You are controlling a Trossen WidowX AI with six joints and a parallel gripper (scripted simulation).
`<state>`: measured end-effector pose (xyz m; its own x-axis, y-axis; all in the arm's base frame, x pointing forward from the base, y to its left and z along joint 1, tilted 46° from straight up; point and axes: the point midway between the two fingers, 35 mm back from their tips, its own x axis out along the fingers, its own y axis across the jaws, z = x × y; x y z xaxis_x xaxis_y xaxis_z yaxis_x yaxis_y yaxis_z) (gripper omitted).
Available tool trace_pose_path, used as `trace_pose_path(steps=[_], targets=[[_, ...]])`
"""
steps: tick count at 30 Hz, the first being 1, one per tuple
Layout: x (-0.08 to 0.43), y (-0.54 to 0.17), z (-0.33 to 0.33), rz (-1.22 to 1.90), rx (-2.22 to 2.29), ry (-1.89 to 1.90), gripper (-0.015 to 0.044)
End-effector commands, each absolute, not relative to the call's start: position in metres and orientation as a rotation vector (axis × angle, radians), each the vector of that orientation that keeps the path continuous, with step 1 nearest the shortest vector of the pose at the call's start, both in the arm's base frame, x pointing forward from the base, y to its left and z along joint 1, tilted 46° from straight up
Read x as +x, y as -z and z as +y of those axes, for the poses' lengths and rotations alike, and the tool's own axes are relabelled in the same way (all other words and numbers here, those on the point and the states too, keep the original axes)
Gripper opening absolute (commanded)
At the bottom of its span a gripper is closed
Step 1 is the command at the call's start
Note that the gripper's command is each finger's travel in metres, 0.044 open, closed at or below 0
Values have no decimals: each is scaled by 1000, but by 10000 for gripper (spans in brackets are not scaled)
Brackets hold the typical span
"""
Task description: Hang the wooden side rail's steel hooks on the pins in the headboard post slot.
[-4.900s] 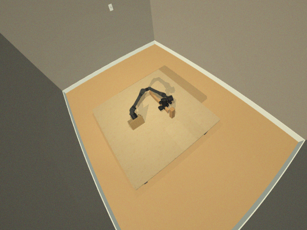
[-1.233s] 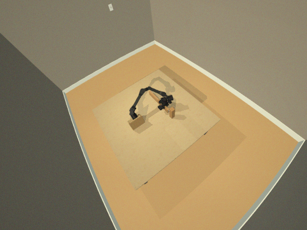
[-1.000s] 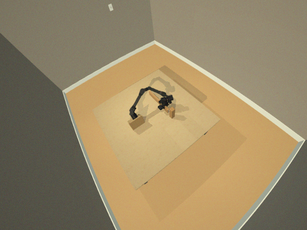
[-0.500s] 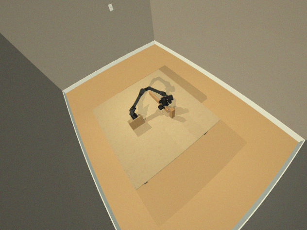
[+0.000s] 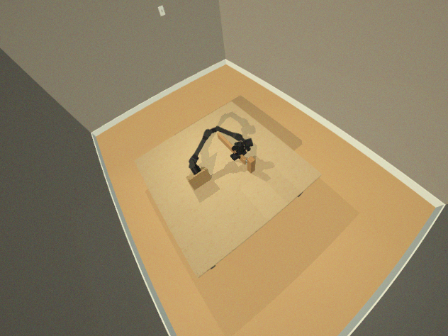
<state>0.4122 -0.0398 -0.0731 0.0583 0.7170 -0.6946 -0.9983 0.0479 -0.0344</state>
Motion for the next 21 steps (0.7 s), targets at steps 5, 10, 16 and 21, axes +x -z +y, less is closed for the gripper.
trace_pose_path(steps=[5,10,16,21], targets=[[415,71,-45,579,-616,-1416,0],[415,71,-46,579,-616,-1416,0],[416,72,-46,579,-616,-1416,0],[417,73,-46,579,-616,-1416,0]])
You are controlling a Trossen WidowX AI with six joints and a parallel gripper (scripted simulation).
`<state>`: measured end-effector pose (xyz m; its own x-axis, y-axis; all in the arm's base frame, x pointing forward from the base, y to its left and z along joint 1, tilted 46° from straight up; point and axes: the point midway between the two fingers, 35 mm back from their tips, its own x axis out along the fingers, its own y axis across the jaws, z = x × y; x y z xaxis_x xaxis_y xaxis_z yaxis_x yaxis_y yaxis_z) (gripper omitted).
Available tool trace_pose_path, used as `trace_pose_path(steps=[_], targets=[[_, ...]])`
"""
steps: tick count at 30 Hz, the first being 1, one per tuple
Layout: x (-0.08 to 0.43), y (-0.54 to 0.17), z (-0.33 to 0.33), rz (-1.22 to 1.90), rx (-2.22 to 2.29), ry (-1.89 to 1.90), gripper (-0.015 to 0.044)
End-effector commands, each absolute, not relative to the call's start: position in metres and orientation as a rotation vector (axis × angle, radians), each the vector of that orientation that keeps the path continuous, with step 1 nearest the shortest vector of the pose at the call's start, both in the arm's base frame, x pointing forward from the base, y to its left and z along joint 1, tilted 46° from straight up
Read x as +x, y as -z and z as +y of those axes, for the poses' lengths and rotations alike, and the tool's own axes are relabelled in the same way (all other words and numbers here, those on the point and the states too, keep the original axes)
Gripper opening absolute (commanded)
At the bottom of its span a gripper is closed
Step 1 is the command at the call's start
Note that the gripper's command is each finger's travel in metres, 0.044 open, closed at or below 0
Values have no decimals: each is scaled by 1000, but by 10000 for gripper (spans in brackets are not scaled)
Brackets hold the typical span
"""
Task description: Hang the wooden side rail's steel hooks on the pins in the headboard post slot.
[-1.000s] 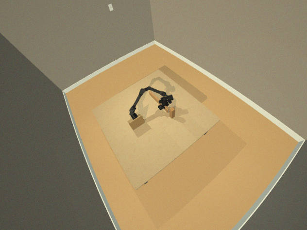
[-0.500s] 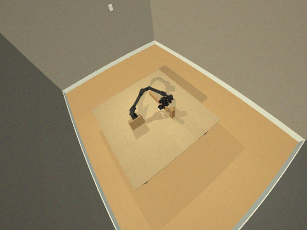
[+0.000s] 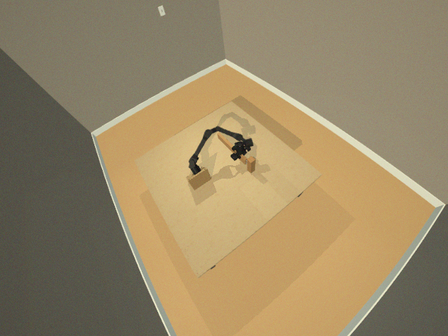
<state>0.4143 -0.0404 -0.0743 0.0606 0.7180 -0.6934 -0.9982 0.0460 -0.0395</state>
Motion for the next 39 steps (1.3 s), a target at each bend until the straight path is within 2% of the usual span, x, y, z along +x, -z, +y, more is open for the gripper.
trace_pose_path(steps=[1,39], targets=[[417,73,-46,579,-616,-1416,0],[416,76,-48,579,-616,-1416,0]])
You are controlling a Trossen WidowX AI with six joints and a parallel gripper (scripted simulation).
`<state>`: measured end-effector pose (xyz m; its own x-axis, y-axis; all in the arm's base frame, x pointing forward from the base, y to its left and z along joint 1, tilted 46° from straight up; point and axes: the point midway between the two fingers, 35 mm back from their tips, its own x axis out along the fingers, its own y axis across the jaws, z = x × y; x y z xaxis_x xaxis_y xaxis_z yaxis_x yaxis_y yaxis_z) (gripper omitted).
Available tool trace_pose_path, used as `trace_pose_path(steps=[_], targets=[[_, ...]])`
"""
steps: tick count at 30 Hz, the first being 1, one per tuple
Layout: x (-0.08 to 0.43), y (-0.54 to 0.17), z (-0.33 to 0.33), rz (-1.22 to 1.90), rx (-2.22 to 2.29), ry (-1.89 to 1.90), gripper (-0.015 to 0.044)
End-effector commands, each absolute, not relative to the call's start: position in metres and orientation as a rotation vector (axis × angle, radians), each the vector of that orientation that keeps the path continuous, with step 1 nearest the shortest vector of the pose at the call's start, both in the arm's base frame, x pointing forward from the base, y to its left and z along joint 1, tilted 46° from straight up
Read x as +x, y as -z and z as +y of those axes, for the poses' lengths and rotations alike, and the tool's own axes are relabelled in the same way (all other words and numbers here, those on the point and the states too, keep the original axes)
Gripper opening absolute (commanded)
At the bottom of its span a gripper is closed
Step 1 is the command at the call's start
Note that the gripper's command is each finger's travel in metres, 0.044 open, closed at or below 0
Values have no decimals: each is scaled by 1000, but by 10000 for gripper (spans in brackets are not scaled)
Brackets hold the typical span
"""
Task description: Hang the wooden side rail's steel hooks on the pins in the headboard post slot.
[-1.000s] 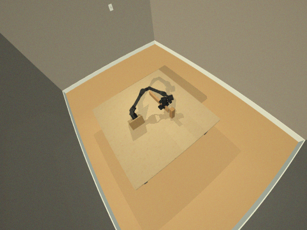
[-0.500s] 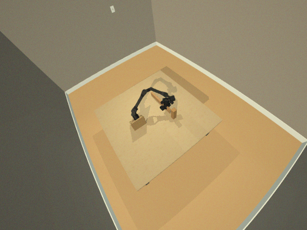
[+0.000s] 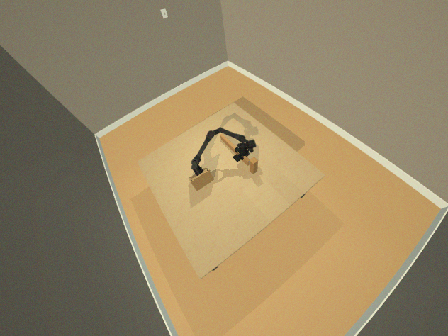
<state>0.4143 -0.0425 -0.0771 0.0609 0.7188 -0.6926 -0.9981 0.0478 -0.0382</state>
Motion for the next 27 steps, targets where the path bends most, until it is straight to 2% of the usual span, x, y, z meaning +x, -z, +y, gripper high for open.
trace_pose_path(steps=[1,27], targets=[[416,76,-48,579,-616,-1416,0],[416,77,-51,579,-617,-1416,0]])
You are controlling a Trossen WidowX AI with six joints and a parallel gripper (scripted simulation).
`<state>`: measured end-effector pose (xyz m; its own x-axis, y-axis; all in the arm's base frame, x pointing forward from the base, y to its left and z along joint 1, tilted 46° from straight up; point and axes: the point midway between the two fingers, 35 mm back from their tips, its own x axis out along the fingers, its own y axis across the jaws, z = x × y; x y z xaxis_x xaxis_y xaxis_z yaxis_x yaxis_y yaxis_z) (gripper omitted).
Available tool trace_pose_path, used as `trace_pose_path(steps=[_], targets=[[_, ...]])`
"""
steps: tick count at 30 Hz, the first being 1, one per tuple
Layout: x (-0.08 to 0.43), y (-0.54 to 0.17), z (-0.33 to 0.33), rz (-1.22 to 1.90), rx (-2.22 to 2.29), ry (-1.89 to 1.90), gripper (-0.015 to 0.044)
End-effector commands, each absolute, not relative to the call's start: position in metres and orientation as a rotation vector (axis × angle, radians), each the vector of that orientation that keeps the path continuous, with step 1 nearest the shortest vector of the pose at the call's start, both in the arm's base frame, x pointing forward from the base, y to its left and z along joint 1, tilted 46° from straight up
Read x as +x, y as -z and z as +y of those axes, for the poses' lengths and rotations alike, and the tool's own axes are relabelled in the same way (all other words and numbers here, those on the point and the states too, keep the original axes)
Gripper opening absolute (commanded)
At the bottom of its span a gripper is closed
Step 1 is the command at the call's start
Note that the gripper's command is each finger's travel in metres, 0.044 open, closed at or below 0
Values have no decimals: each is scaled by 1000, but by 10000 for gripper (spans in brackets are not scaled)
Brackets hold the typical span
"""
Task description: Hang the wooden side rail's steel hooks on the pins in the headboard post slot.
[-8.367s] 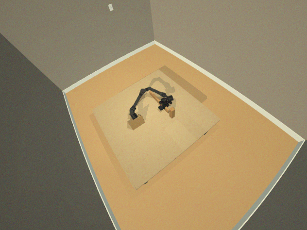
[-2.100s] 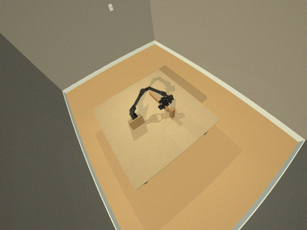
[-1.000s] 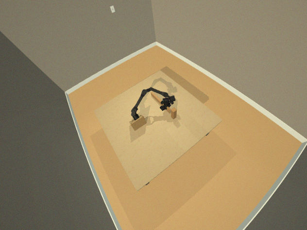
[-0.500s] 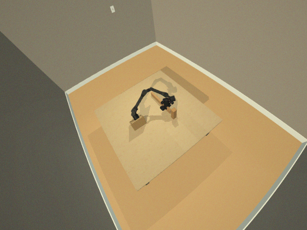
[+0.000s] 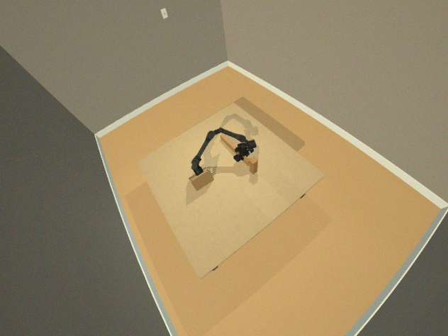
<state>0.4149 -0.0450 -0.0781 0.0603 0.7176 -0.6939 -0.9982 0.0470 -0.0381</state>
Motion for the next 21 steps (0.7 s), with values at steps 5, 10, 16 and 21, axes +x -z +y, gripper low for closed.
trace_pose_path(steps=[5,10,16,21], targets=[[416,78,-51,579,-617,-1416,0],[417,78,-51,579,-617,-1416,0],[417,78,-52,579,-617,-1416,0],[416,78,-53,579,-617,-1416,0]])
